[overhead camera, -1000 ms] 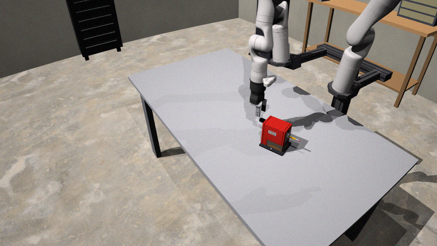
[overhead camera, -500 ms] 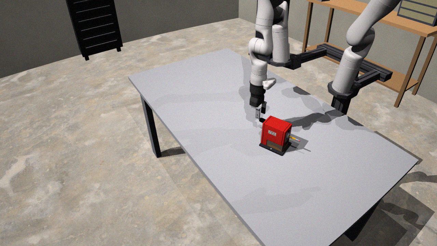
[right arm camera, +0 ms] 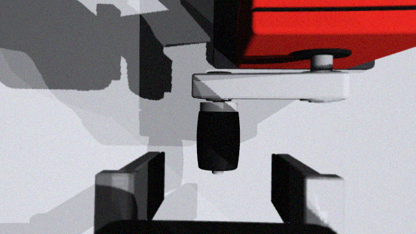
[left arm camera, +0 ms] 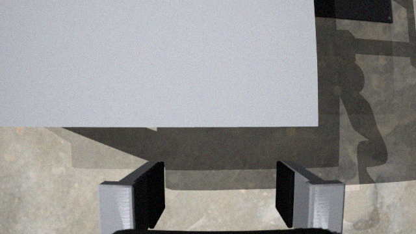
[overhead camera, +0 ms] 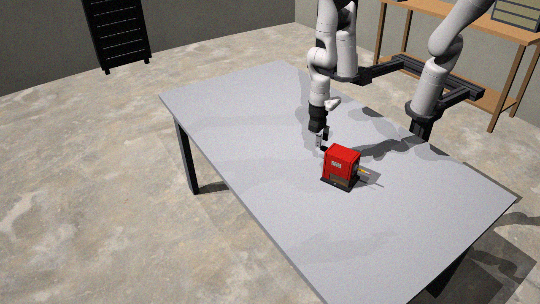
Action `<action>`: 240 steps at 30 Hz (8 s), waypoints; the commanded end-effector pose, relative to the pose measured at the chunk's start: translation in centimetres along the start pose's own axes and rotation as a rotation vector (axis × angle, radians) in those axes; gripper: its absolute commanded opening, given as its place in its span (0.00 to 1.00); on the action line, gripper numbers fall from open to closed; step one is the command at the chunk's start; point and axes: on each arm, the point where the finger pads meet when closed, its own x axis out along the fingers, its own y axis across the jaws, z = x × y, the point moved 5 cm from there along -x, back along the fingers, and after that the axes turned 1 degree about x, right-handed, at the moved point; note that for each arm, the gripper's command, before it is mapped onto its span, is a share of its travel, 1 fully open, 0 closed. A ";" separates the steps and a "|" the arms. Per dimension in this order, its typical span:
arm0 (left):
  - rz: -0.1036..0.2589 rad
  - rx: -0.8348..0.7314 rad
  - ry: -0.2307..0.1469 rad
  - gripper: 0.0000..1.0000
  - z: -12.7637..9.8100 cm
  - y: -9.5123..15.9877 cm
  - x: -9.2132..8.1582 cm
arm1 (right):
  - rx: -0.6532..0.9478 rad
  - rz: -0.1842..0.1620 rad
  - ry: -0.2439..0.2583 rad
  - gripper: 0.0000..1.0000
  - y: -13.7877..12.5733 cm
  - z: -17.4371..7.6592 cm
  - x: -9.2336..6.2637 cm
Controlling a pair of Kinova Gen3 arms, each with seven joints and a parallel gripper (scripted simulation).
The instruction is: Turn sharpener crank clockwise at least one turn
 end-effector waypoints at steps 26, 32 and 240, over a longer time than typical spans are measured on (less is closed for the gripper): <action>0.000 0.000 -0.002 1.00 0.0 0.0 -0.1 | 0.000 0.001 0.001 0.97 0.1 0.0 0.2; 0.000 0.000 -0.002 1.00 0.0 0.0 -0.1 | 0.000 0.001 0.001 0.97 0.1 0.0 0.7; 0.000 0.000 -0.002 1.00 0.0 0.0 -0.1 | 0.000 0.002 0.001 0.00 6.8 -0.1 -1.8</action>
